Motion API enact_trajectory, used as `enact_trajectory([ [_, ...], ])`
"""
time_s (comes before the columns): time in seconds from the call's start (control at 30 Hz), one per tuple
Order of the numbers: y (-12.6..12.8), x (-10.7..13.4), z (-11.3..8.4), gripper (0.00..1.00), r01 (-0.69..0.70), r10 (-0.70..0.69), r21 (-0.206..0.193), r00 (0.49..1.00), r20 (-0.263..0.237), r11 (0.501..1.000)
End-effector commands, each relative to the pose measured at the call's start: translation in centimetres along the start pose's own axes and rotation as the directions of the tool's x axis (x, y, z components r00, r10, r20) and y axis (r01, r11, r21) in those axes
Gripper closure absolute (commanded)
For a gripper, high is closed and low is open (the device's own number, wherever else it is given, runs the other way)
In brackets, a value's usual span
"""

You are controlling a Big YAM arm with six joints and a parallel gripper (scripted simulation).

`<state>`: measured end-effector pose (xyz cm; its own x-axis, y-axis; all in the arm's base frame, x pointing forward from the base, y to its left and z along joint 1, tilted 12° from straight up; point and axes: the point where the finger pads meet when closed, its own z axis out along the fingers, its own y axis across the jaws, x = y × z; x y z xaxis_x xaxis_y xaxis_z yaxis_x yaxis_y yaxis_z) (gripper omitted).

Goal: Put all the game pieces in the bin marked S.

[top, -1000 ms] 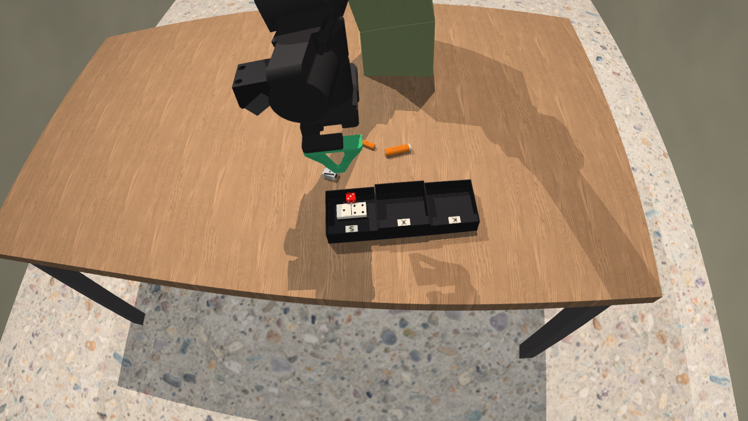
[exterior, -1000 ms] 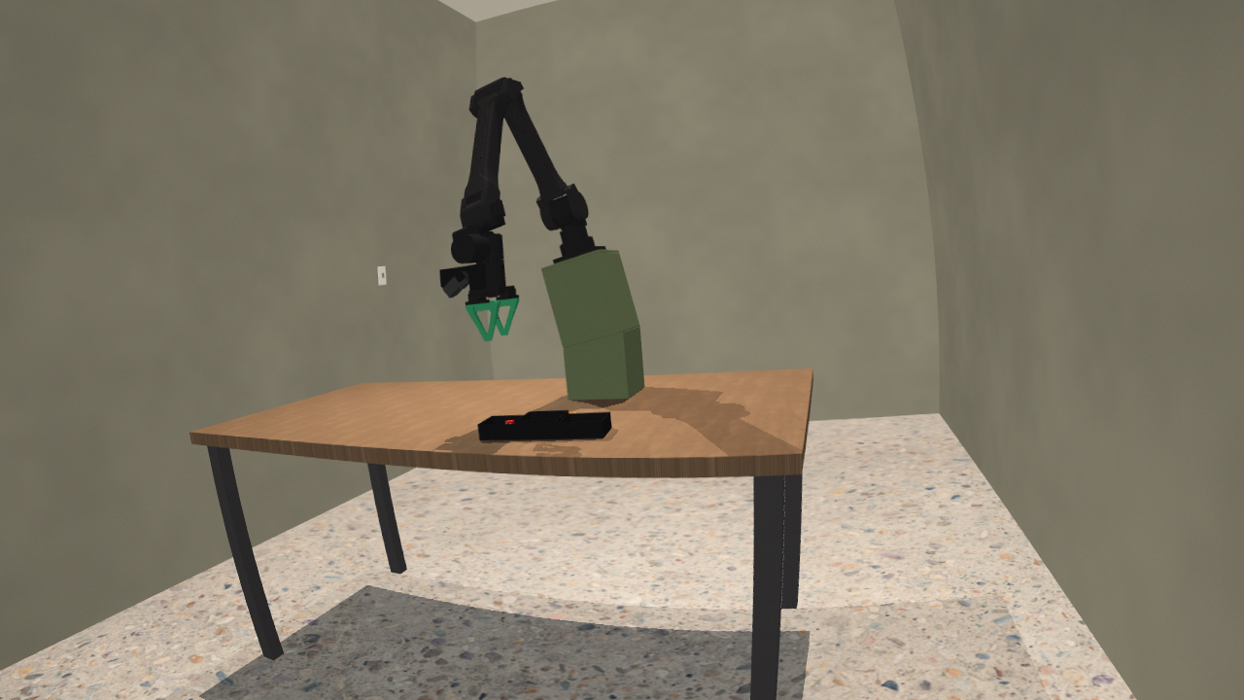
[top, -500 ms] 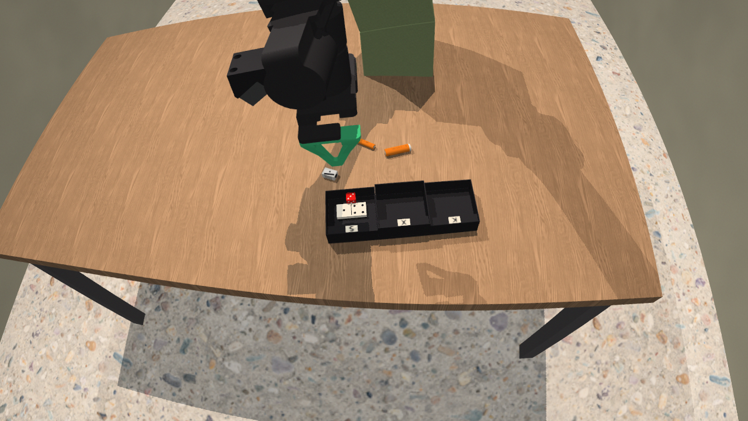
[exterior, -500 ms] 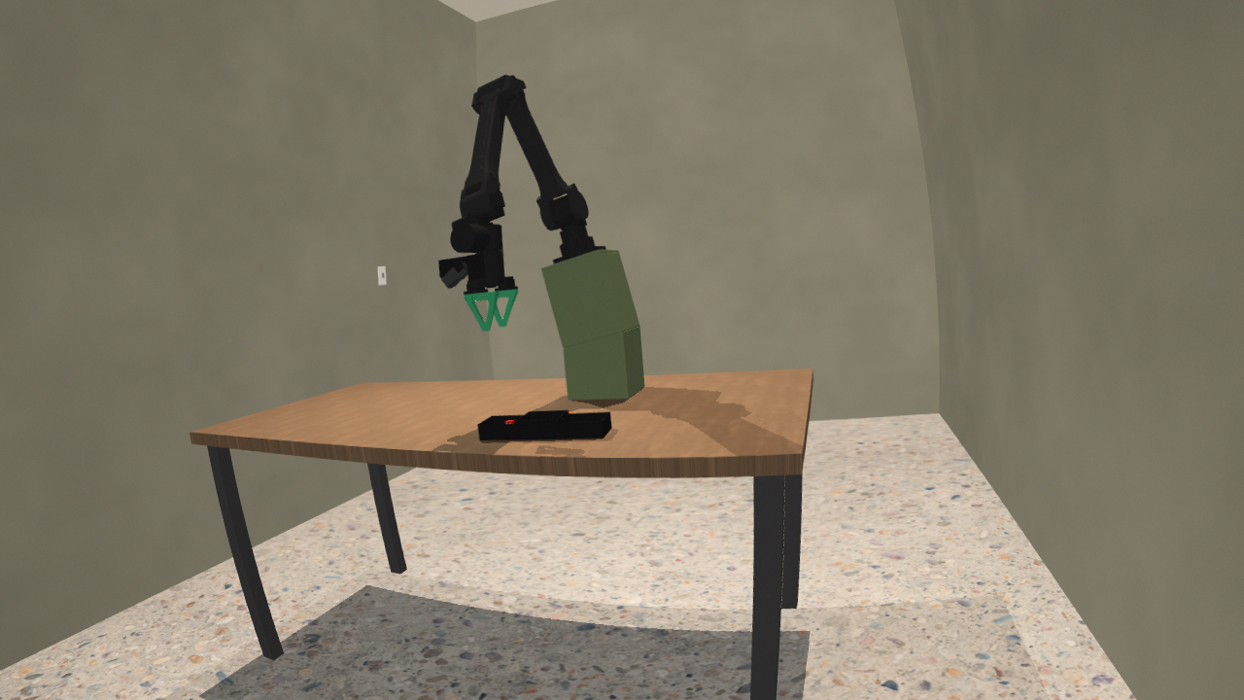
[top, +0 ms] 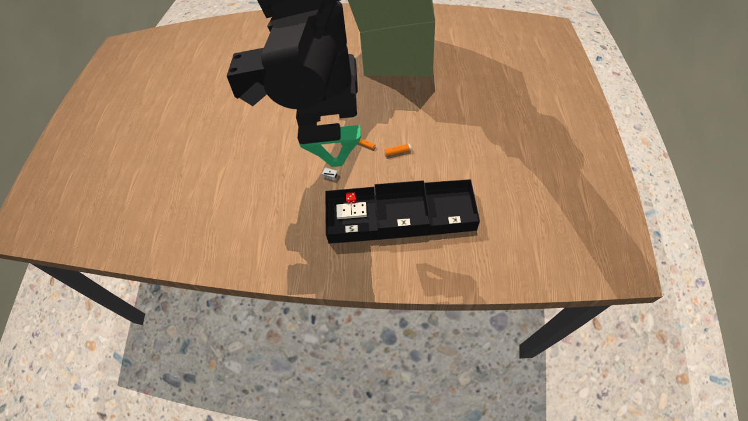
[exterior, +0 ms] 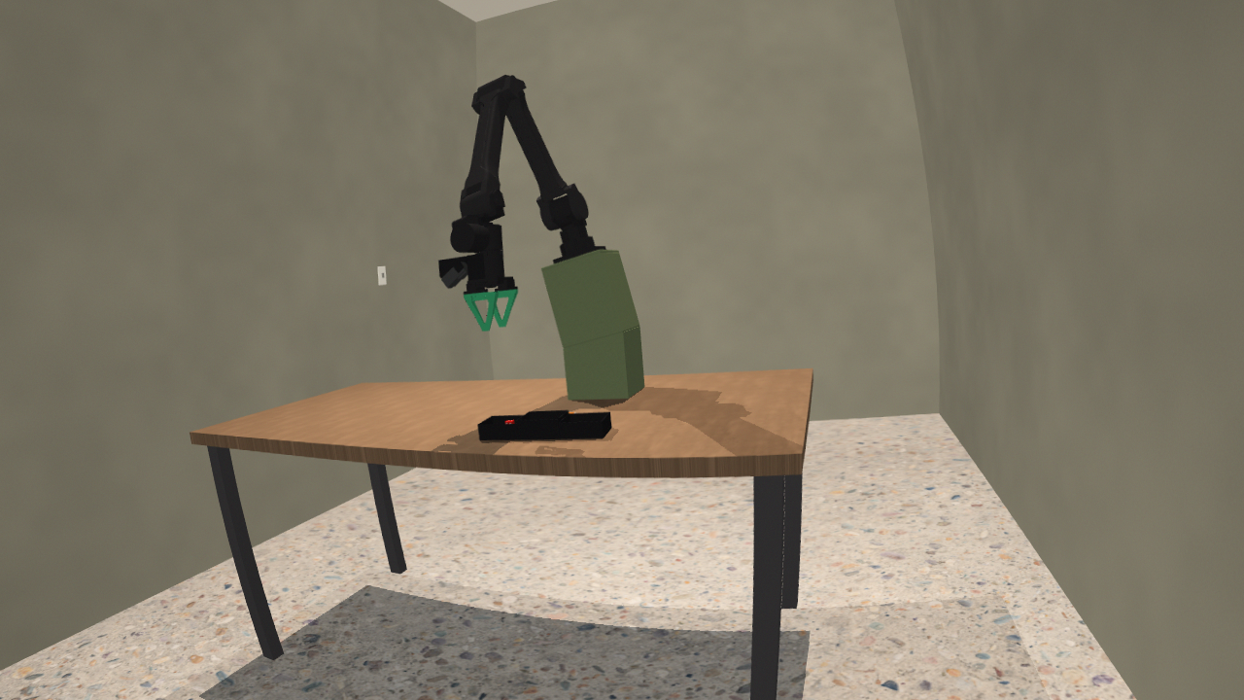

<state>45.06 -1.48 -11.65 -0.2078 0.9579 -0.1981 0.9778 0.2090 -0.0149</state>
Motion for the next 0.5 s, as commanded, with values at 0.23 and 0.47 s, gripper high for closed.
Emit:
enact_trajectory([
  [0.23,-0.38,0.16,0.5,0.0,-0.001,0.001,0.003,1.0,0.005,1.0],
  [0.47,-0.56,0.11,0.65,0.0,0.0,0.0,0.01,1.0,0.004,1.0],
])
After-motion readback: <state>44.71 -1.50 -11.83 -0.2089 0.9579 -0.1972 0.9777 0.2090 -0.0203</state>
